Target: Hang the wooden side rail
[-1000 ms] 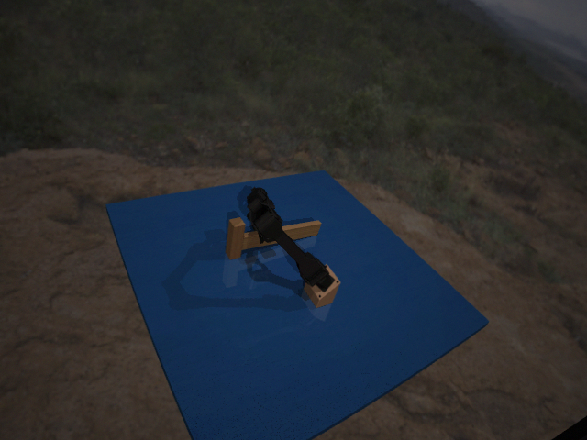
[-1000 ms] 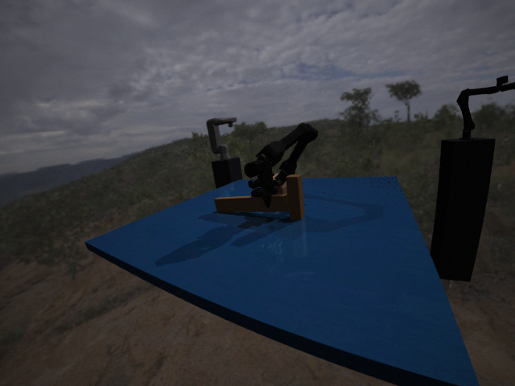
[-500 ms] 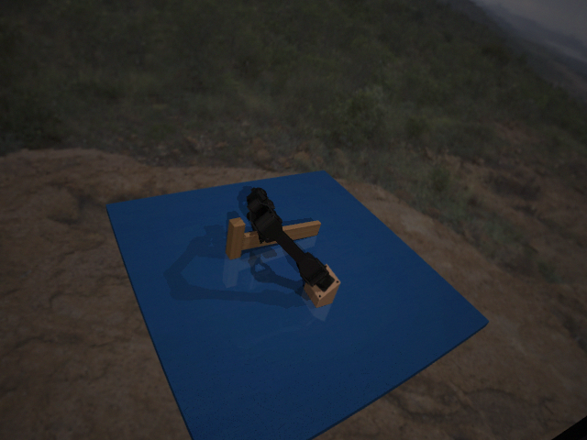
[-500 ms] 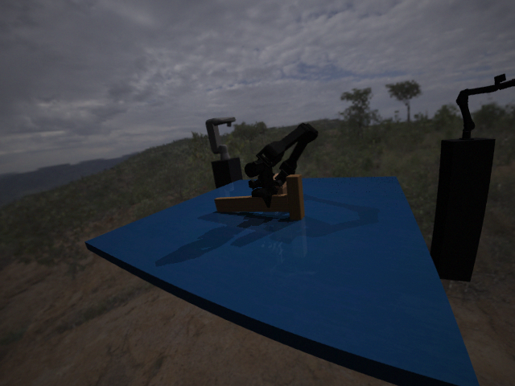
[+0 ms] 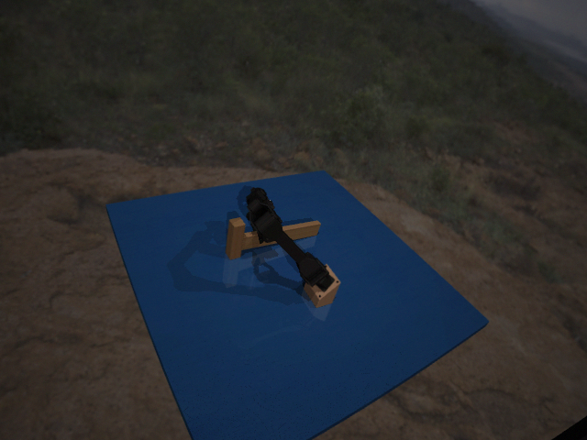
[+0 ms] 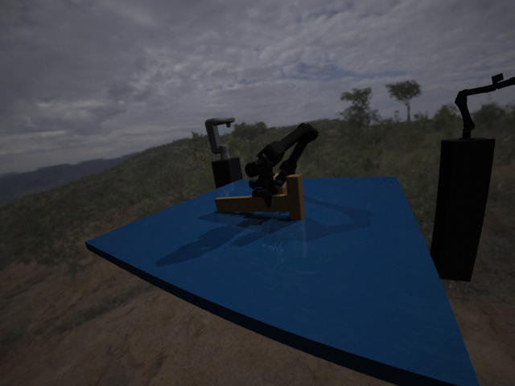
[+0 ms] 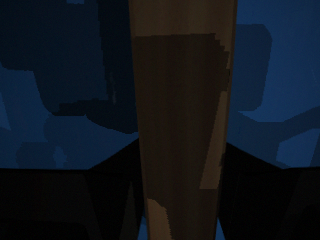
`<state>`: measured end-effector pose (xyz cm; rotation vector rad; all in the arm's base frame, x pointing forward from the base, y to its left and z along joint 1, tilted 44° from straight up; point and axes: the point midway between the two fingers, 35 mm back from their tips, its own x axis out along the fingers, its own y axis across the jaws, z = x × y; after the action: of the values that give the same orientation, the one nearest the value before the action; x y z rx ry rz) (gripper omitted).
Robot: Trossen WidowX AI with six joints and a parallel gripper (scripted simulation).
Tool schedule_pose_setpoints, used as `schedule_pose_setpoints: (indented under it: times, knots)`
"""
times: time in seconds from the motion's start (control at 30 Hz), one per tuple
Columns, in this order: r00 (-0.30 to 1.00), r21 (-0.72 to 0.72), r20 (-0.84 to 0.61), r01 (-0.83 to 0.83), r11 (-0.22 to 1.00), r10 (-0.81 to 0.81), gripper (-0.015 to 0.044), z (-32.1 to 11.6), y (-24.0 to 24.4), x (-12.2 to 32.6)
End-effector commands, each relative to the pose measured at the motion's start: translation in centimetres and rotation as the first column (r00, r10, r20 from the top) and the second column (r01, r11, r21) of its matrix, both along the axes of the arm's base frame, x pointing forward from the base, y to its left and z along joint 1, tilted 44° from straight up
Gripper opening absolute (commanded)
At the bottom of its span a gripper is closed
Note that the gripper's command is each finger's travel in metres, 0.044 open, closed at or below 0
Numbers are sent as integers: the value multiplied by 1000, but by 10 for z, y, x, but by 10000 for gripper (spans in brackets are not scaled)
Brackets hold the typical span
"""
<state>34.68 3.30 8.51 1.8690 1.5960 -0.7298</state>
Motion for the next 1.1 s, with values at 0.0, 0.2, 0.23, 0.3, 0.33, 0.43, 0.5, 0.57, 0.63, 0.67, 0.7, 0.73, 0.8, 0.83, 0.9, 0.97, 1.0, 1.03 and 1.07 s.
schedule_pose_setpoints:
  times: [0.0, 0.2, 0.23, 0.3, 0.33, 0.43, 0.5, 0.57, 0.63, 0.67, 0.7, 0.73, 0.8, 0.83, 0.9, 0.97, 1.0, 1.03, 1.07]
  knots:
    - [1000, 2, 3, 8, 1000, -8, 0, 3, -1, 1]
    - [1000, 2, 4, 8, 1000, -8, 0, 3, 0, 1]
    - [1000, 2, 4, 8, 1000, -8, 0, 2, 0, 1]
    - [1000, 2, 4, 8, 1000, -8, 0, 2, 0, 2]
    - [1000, 2, 4, 8, 1000, -8, 0, 2, 0, 2]
    - [1000, 2, 4, 8, 1000, -8, 0, 2, 1, 2]
    - [1000, 2, 4, 8, 1000, -8, 0, 2, 1, 2]
    - [1000, 2, 4, 8, 1000, -8, 0, 1, 1, 2]
    - [1000, 2, 4, 8, 1000, -8, 0, 1, 1, 2]
    - [1000, 2, 4, 8, 1000, -8, 0, 1, 1, 2]
    - [1000, 2, 4, 8, 1000, -8, 0, 1, 1, 2]
    - [1000, 2, 4, 8, 1000, -8, 0, 1, 2, 2]
    - [1000, 2, 4, 8, 1000, -8, 0, 0, 2, 2]
    - [1000, 2, 4, 8, 1000, -8, 0, 0, 2, 2]
    - [1000, 2, 4, 8, 1000, -8, 0, 0, 2, 2]
    - [1000, 2, 4, 8, 1000, -8, 0, 0, 2, 2]
    - [1000, 2, 4, 8, 1000, -8, 0, 0, 2, 2]
    - [1000, 2, 4, 8, 1000, -8, 0, 0, 3, 2]
    - [1000, 2, 4, 8, 1000, -8, 0, 0, 3, 2]
